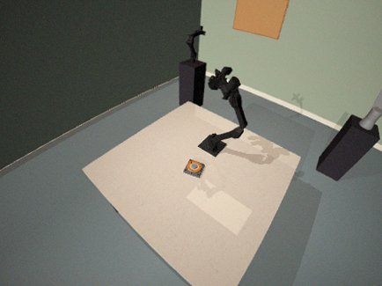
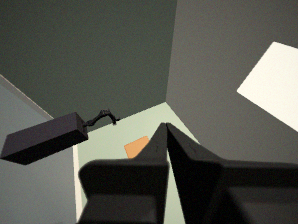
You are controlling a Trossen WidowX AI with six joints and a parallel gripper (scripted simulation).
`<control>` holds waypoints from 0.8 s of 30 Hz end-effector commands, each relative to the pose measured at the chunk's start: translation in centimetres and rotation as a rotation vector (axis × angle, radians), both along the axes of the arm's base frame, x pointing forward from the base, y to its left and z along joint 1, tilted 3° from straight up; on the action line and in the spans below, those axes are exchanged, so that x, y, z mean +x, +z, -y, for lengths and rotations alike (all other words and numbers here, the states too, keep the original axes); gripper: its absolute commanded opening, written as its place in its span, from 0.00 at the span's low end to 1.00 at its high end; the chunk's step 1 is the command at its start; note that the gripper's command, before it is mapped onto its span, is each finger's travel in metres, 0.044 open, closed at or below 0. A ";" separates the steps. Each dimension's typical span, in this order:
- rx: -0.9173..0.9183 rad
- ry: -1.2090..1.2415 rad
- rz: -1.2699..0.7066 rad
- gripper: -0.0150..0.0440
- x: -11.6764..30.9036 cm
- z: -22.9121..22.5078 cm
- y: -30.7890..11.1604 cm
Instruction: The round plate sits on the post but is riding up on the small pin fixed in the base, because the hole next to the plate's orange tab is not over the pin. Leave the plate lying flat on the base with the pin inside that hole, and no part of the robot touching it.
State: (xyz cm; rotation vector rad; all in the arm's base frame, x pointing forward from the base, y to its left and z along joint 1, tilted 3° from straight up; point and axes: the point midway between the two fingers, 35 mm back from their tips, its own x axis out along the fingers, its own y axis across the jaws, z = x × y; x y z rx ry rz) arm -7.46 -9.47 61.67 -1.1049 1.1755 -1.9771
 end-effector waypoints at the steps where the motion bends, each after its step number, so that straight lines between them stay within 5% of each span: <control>1: 0.104 0.156 0.048 0.25 2.1 5.0 -2.7; 12: 0.563 0.733 0.251 0.25 16.7 15.5 -16.0; 18: 0.856 0.889 0.338 0.25 23.7 15.1 -23.9; 24: 1.305 0.955 0.408 0.25 30.6 9.6 -34.8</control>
